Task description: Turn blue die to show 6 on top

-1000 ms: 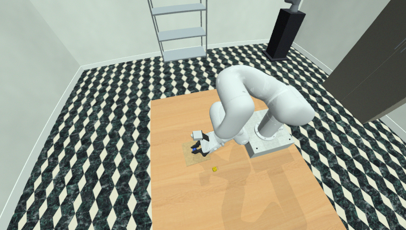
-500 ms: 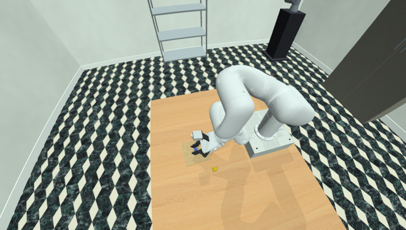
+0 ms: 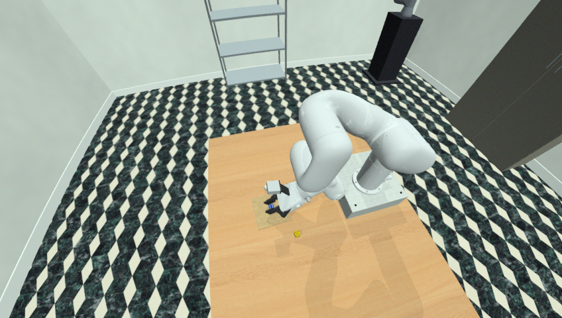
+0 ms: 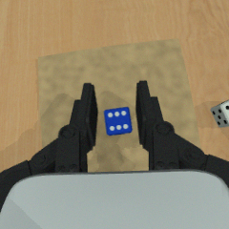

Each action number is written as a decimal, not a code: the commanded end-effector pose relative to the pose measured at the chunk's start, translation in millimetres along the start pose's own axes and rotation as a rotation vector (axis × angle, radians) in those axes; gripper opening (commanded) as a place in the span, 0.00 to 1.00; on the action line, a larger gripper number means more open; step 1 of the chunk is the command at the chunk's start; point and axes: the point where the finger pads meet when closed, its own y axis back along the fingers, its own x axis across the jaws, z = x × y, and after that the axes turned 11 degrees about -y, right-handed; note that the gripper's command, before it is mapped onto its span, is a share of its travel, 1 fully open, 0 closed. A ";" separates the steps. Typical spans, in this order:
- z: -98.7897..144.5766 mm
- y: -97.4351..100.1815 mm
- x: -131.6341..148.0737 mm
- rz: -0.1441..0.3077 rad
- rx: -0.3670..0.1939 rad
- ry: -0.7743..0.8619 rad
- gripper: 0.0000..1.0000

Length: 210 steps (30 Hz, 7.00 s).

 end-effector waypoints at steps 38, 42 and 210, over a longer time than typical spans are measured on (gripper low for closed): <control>-0.7 36.1 -0.1 0.000 0.002 0.000 0.36; -0.6 46.8 -0.1 0.000 0.002 0.000 0.36; -141.3 86.2 -27.7 0.182 -0.940 0.000 1.00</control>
